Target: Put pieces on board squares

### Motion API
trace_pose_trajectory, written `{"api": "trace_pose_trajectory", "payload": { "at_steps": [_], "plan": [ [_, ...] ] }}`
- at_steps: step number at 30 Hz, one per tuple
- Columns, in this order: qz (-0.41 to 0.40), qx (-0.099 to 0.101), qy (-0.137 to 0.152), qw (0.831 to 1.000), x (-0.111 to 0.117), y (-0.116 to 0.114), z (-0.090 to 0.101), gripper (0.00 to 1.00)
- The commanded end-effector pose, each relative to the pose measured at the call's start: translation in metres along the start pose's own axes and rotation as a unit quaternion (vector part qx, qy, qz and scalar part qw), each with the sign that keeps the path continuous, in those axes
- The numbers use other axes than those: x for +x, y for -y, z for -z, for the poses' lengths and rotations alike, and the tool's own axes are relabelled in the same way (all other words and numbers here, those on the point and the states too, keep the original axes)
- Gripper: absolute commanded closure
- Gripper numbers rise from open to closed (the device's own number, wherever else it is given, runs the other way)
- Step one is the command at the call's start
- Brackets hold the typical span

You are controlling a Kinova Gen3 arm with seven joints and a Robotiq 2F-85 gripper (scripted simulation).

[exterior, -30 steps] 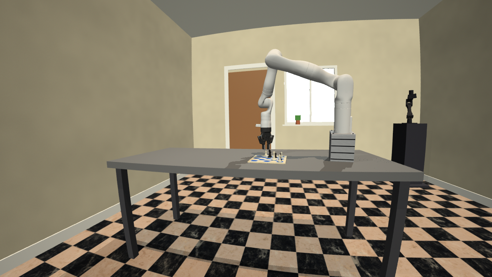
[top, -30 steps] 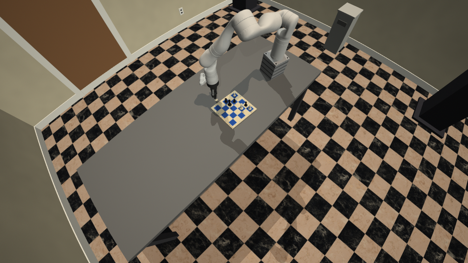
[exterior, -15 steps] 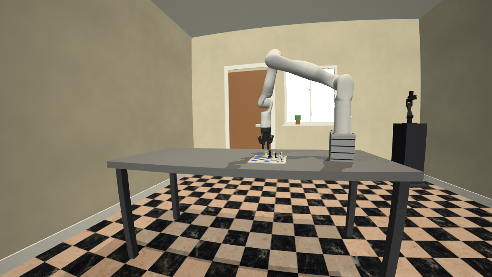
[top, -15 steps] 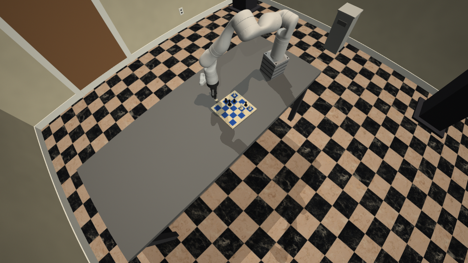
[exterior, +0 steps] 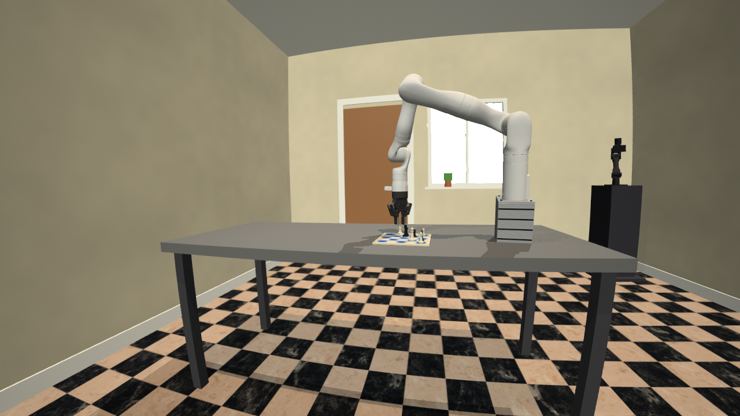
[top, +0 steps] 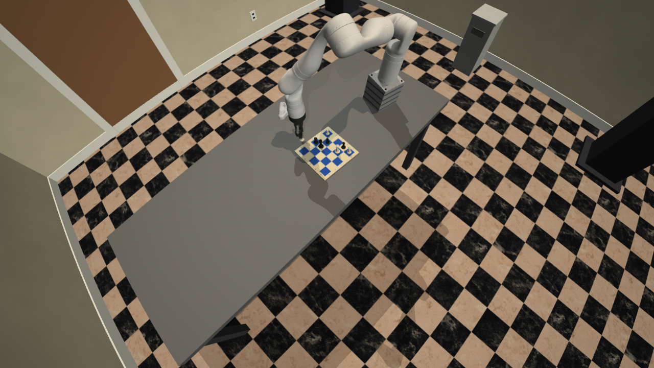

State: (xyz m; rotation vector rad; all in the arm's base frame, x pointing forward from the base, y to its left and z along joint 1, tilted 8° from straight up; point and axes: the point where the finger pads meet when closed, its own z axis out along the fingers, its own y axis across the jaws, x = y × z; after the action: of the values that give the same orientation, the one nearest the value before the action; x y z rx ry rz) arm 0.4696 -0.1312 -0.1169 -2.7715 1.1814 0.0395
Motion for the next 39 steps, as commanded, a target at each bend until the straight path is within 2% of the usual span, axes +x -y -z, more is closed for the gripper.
{"api": "trace_pose_trajectory", "payload": {
  "at_steps": [1, 18, 39],
  "plan": [
    [0.000, 0.001, -0.001, 1.000, 0.001, 0.000, 0.001, 0.63],
    [0.000, 0.001, -0.001, 1.000, 0.001, 0.000, -0.001, 0.63],
    [0.000, 0.001, -0.001, 1.000, 0.001, 0.000, -0.029, 0.63]
  ]
}}
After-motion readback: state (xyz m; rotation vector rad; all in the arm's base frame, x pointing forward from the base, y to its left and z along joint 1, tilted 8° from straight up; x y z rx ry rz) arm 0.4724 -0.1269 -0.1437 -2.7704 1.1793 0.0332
